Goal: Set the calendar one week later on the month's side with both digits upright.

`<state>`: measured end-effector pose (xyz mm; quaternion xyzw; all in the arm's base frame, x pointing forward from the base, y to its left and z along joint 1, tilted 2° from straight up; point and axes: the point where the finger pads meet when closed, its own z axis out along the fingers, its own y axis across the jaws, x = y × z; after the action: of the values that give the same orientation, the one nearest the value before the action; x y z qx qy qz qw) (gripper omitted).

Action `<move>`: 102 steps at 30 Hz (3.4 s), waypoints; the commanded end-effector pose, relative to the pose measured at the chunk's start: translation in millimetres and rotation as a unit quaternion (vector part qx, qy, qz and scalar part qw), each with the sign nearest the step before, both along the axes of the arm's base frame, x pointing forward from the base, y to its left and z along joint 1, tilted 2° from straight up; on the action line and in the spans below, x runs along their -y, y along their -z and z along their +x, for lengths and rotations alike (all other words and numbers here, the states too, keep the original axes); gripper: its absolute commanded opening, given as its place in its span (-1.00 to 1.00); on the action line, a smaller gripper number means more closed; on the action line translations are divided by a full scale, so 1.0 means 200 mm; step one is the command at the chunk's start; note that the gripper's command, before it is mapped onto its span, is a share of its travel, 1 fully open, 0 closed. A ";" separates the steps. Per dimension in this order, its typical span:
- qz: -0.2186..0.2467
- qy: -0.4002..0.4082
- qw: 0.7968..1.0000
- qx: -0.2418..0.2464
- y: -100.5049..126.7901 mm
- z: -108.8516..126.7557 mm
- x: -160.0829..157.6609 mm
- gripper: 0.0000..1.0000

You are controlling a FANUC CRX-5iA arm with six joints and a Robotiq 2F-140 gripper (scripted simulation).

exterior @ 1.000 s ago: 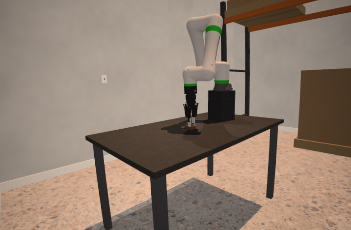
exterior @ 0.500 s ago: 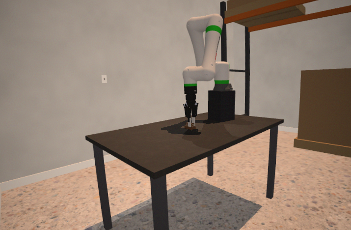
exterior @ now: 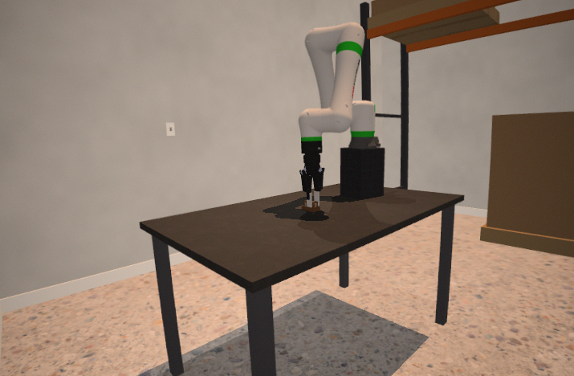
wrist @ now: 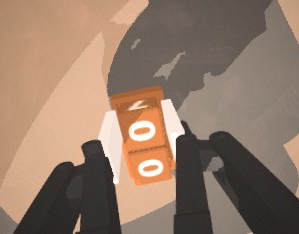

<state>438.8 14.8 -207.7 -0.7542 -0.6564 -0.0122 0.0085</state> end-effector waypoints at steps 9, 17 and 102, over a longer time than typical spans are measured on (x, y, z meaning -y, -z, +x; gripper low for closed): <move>0.000 0.000 1.000 0.000 0.00 0.00 0.00 -0.42; 0.000 0.000 1.000 0.000 -0.01 0.00 0.00 -0.42; 0.000 0.000 1.000 0.000 -0.74 0.00 0.02 1.00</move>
<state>437.6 10.5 -60.8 -0.7542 -0.6564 -0.0122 0.0085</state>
